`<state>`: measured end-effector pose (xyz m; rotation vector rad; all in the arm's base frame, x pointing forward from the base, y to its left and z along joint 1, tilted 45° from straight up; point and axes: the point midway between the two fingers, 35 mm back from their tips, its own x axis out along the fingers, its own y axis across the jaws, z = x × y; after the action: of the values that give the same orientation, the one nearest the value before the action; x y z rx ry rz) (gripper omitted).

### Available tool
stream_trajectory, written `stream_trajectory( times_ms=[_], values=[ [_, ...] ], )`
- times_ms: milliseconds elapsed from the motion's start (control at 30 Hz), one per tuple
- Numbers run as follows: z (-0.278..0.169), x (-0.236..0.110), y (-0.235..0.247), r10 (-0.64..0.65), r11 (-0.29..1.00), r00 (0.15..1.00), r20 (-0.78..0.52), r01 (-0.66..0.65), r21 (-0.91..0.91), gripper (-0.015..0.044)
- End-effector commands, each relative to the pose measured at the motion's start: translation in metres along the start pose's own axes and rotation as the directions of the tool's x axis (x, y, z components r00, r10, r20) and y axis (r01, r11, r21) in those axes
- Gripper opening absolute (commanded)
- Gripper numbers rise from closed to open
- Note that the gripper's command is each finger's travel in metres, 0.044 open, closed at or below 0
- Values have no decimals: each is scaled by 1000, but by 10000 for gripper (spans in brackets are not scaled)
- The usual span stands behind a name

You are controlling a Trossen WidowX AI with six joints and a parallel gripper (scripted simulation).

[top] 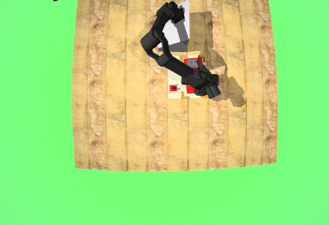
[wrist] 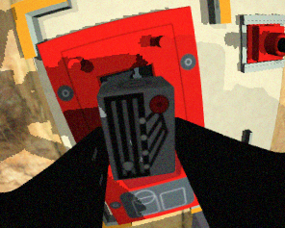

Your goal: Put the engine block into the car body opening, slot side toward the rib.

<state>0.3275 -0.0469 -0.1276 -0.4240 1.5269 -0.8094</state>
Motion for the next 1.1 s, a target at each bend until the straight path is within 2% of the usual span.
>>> stream_trajectory(
  times_ms=[0, 200, 367, 733, 1067],
  values=[
    [0, 0, 0, 3, 1000, 1000, -2, -3, -18, 158],
    [0, 0, 0, 3, 980, 1000, -2, -3, -200, 158],
    [0, 1, 0, 3, 965, 1000, -2, -3, -262, 158],
    [0, 4, 0, 2, 998, 1000, -2, -3, -66, 158],
    [-1, 6, 0, 2, 987, 1000, -2, -3, -160, 158]
  ],
)
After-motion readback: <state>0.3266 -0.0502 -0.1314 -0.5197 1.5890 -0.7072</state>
